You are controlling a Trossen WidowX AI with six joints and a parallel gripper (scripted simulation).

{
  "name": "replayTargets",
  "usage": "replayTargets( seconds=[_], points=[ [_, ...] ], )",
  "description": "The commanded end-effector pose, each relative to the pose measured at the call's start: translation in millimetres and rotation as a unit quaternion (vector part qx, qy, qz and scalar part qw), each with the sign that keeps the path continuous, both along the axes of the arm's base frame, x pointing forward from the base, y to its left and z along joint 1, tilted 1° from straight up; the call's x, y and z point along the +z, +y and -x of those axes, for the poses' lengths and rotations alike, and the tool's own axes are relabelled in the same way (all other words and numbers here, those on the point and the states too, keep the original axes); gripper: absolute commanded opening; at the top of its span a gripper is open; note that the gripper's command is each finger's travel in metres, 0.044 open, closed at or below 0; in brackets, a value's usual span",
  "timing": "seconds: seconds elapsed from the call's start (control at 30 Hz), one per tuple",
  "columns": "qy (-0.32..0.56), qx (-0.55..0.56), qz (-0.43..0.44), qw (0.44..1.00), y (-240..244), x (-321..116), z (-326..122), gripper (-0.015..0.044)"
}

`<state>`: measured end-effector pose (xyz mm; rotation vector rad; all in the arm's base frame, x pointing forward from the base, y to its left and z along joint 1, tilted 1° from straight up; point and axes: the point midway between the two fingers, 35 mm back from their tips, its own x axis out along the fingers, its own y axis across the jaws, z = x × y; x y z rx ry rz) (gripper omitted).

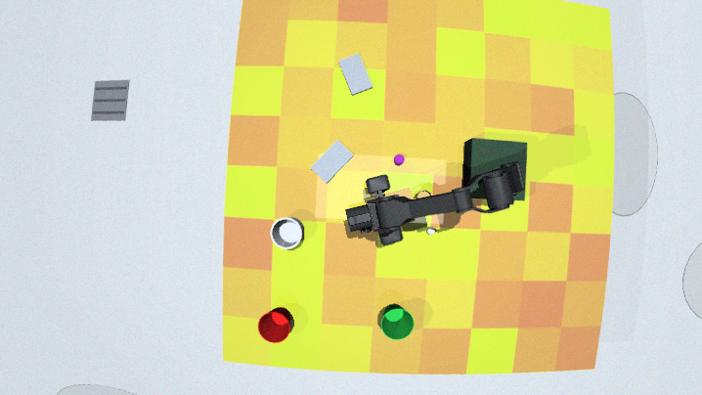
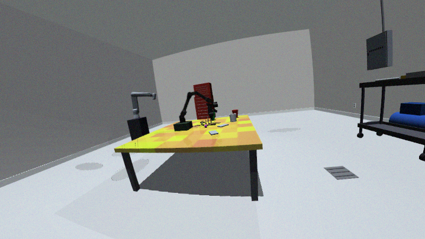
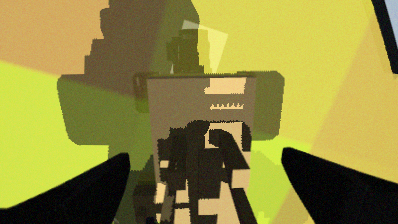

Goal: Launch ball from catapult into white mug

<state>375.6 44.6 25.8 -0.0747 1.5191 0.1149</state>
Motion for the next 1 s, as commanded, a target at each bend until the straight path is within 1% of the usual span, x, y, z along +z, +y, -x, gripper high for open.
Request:
replayTargets(
  seconds=[0.0, 0.53, 0.9, 0.97],
  points=[
    [0.002, -0.001, 0.001, 1.0, 0, -8, 1, 0.044],
    [0.002, -0.001, 0.001, 1.0, 0, -30, 1, 0.044],
    [0.001, 0.001, 0.0, 1.0, 1, -26, 0, 0.0151],
    [0.001, 0.001, 0.0, 1.0, 1, -26, 0, 0.0138]
  ],
)
